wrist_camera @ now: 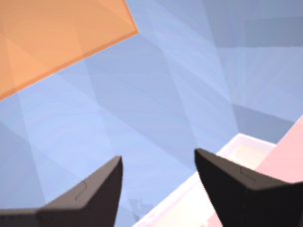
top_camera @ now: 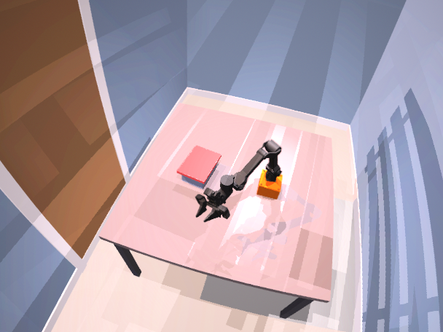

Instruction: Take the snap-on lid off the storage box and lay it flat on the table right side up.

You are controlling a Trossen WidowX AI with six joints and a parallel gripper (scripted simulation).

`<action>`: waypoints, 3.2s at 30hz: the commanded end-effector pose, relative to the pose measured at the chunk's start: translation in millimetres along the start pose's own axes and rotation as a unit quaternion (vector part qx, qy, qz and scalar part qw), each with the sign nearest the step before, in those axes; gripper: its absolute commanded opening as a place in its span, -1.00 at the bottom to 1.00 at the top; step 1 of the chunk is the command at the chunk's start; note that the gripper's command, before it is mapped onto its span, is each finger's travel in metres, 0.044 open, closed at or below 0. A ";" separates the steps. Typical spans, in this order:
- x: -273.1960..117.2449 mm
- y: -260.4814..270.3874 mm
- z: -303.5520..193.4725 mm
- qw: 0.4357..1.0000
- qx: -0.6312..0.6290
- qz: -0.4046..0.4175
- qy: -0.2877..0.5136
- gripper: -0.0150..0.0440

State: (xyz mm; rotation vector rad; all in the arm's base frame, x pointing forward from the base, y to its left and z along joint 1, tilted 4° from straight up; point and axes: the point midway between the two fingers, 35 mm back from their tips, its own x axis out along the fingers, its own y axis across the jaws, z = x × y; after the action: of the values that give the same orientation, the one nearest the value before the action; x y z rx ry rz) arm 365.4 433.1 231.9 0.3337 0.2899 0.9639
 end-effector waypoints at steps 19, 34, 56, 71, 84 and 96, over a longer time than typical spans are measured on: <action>-245.3 -204.2 -13.8 0.736 0.512 -0.414 -0.158 0.31; -380.0 -231.0 -64.5 0.486 0.624 -0.514 -0.333 0.31; -374.4 -251.8 -118.8 0.486 0.624 -0.514 -0.333 0.31; -367.8 -269.9 -123.0 0.487 0.623 -0.514 -0.332 0.31; -362.5 -288.7 -128.9 0.487 0.623 -0.514 -0.333 0.31; -358.9 -306.2 -136.1 0.487 0.623 -0.513 -0.334 0.31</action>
State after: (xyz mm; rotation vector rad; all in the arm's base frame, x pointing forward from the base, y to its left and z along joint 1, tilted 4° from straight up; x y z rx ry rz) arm 345.2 -6.9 25.3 1.6206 0.3312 -0.8250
